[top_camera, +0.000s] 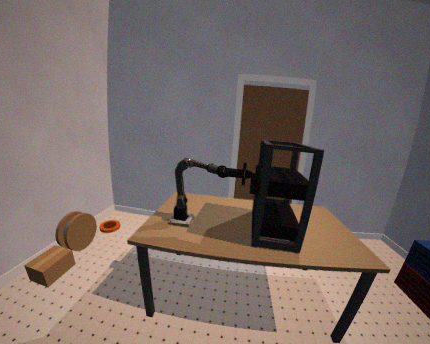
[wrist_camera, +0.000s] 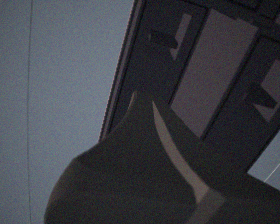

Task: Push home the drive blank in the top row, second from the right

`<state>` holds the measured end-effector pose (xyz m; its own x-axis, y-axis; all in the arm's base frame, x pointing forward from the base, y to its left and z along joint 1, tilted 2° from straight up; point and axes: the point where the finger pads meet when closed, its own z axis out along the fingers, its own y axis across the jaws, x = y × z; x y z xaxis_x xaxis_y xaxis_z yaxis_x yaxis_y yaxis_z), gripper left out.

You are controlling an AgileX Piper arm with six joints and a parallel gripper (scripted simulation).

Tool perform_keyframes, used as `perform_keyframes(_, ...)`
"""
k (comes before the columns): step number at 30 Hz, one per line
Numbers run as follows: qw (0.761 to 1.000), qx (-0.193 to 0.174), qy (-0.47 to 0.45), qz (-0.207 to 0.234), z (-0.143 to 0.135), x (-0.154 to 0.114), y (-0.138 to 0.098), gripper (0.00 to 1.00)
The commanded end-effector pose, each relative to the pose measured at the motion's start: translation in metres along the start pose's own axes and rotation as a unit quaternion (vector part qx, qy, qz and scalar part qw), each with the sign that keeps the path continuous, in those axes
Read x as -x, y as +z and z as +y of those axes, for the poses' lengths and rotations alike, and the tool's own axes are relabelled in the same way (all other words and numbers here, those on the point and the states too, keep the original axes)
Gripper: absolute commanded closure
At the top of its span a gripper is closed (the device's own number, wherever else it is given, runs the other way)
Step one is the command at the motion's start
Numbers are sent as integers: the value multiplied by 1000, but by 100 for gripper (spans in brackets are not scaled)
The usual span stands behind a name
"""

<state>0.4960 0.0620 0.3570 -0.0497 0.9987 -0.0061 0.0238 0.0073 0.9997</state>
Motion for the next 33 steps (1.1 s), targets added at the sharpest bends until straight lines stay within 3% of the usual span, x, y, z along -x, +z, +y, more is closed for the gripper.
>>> perform_keyframes(1, 1000, -7, -1, 0, -5, 0, 4, 100)
perform_keyframes(21, 1000, -7, -1, 0, -5, 0, -1, 100)
perform_keyframes(24, 1000, -7, -1, 0, -5, 0, -17, 100)
perform_keyframes(31, 1000, -7, -1, 0, -4, 0, -81, 100)
perform_keyframes(33, 1000, -7, -1, 0, -4, 0, -81, 100)
